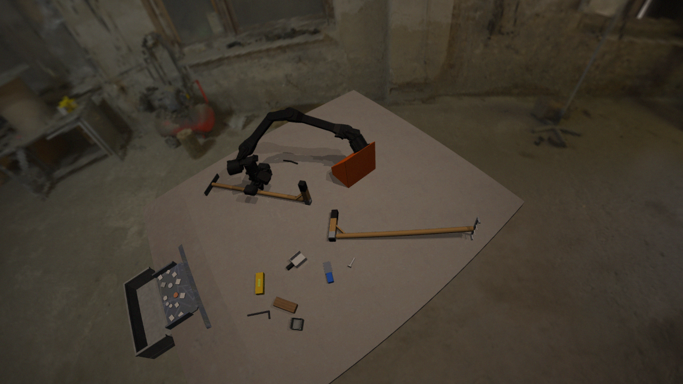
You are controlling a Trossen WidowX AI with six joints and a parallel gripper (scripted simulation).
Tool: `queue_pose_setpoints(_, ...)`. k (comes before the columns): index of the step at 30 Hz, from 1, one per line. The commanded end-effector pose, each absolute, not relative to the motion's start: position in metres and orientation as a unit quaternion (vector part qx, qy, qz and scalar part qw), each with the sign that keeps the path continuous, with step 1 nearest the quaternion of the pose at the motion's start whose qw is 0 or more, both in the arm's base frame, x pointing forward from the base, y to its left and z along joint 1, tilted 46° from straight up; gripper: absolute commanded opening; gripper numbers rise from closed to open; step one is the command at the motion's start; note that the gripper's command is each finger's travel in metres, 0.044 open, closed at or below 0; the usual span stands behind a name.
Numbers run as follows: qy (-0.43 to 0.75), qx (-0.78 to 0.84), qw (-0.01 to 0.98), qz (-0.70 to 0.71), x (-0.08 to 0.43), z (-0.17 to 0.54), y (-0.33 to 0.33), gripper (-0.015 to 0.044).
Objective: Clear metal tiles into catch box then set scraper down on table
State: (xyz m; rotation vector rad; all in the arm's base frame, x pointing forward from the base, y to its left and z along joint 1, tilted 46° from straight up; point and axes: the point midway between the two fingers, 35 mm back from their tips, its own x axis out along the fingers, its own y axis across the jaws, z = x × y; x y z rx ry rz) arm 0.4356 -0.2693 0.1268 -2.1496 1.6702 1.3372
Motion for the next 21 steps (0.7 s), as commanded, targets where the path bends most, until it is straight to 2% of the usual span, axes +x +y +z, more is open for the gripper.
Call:
queue_pose_setpoints(1, 0.552, -0.705, 0.053, 0.443, 0.439, 0.122, -0.269, 0.0)
queue_pose_setpoints(21, 0.547, -0.707, 0.048, 0.445, 0.456, 0.114, -0.262, 0.0)
